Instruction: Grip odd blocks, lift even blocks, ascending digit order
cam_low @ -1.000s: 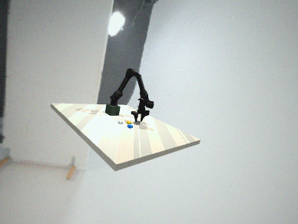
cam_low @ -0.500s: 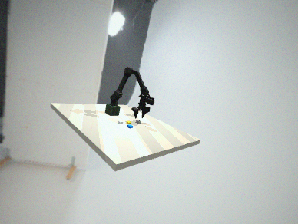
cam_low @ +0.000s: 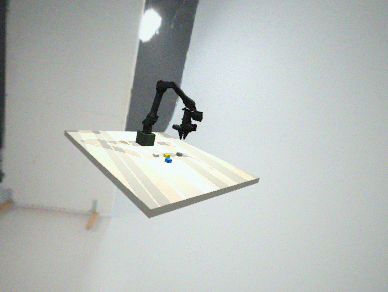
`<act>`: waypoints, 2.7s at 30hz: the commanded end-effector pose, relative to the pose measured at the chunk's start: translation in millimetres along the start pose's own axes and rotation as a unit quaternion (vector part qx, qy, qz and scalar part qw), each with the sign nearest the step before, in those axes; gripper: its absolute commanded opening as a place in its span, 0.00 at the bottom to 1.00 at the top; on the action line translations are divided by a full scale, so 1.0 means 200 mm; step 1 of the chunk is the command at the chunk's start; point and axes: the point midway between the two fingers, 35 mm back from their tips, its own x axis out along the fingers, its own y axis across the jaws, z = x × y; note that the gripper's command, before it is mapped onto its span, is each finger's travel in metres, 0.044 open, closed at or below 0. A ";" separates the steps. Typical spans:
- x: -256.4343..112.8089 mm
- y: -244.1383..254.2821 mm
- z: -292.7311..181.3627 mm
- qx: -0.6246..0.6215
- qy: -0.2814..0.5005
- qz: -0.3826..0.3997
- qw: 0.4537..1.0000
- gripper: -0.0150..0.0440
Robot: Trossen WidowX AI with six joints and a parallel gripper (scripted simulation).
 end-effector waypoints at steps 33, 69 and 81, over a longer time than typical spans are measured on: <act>0.36 -0.86 0.48 -0.002 -0.009 -0.007 1.000 0.77; 0.54 -0.86 0.48 -0.002 -0.009 -0.007 1.000 0.71; 0.54 -0.86 0.48 -0.002 -0.009 -0.007 1.000 0.46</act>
